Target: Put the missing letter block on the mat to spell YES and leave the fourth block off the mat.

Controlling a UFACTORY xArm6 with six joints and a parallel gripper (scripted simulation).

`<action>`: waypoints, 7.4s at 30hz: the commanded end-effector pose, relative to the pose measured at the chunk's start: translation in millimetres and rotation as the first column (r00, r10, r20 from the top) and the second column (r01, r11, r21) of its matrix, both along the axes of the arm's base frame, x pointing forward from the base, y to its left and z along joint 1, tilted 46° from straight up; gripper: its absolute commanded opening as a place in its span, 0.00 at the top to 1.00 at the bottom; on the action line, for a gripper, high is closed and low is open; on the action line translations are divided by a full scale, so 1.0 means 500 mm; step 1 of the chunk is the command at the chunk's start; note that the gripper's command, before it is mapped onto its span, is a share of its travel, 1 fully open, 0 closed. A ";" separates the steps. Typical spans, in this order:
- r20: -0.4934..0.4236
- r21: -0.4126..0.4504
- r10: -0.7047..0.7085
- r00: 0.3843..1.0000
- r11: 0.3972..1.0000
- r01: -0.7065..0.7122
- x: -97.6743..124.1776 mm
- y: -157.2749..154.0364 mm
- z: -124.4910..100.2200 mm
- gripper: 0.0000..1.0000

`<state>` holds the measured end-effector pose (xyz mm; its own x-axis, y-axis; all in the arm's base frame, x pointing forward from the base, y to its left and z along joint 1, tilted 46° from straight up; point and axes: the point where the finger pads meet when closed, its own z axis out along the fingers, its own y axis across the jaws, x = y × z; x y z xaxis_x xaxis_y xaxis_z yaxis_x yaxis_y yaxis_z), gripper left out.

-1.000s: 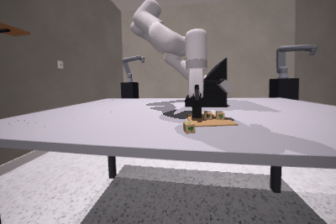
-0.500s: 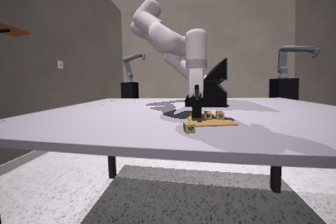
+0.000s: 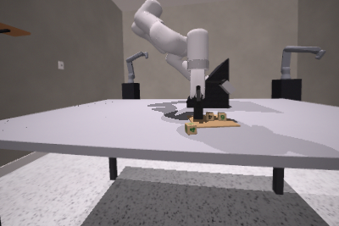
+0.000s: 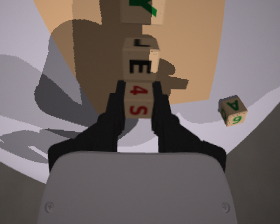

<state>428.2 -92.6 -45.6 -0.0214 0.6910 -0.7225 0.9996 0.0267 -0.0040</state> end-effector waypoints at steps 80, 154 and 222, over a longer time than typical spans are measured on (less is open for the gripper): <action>0.003 0.001 0.002 1.000 1.000 -0.002 0.003 -0.005 -0.005 0.74; 0.003 0.001 0.002 1.000 1.000 -0.002 -0.001 0.125 0.119 0.00; 0.003 0.001 0.002 1.000 1.000 -0.002 -0.004 0.246 0.236 0.00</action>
